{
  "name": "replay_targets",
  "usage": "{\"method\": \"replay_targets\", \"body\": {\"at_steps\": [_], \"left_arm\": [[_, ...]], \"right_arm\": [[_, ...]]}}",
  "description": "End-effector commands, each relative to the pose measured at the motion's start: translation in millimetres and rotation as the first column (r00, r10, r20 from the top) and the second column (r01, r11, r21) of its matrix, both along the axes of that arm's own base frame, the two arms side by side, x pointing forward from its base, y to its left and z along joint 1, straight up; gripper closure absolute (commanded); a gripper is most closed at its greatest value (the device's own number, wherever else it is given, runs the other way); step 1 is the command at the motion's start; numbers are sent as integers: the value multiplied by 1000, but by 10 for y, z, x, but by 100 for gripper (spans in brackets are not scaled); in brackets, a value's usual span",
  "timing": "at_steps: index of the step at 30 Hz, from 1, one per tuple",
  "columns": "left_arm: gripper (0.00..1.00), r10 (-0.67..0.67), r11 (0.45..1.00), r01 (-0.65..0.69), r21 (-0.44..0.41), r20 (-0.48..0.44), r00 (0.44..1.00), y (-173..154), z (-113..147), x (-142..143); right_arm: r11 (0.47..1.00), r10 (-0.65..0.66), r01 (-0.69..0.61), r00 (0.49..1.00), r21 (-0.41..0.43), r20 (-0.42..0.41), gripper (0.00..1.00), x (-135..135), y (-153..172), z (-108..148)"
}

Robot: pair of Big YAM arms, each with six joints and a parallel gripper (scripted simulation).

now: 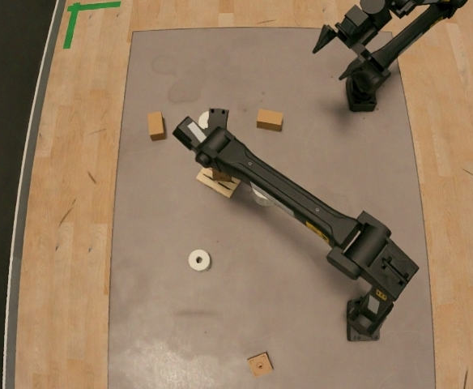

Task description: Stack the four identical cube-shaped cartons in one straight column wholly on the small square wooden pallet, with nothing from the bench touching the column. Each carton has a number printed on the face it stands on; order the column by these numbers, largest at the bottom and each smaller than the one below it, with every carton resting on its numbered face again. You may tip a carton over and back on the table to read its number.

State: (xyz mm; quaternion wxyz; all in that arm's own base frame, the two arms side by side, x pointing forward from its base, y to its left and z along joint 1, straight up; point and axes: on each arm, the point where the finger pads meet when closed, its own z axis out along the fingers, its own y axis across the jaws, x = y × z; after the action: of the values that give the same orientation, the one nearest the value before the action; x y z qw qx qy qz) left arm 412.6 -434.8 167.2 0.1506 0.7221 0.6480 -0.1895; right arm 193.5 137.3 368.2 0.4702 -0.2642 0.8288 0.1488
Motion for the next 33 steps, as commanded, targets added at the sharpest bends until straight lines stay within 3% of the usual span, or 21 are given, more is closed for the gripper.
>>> {"method": "replay_targets", "body": {"at_steps": [1,7,10,15,16,22,25,29,33], "left_arm": [[50,-1,999,2,-40,48,999,-58,311,186],[50,-7,999,8,-37,43,999,-73,105,99],[50,-4,1000,4,-7,5,1000,-23,-189,18],[50,-6,999,7,-38,43,999,-83,-68,56],[50,-7,1000,8,-27,29,1000,-47,-176,3],[50,-7,999,9,-37,42,999,-87,-167,26],[50,-8,1000,8,-13,12,1000,-28,-395,-63],[50,-8,999,9,-36,39,999,-92,-291,-12],[50,-7,1000,8,-23,23,1000,-90,-469,-23]], "right_arm": [[1000,2,-2,1000,2,0,0,9,11,28],[1000,2,-2,1000,2,0,0,9,11,28],[1000,2,-2,1000,2,0,0,9,11,28],[1000,2,-2,1000,2,0,0,9,11,28],[1000,2,-2,1000,2,0,0,9,11,28],[1000,2,-2,1000,2,0,0,9,11,28],[1000,2,-2,1000,2,0,0,9,11,28],[1000,2,-2,1000,2,0,0,9,11,28],[1000,2,-2,1000,2,0,0,9,11,28]]}}
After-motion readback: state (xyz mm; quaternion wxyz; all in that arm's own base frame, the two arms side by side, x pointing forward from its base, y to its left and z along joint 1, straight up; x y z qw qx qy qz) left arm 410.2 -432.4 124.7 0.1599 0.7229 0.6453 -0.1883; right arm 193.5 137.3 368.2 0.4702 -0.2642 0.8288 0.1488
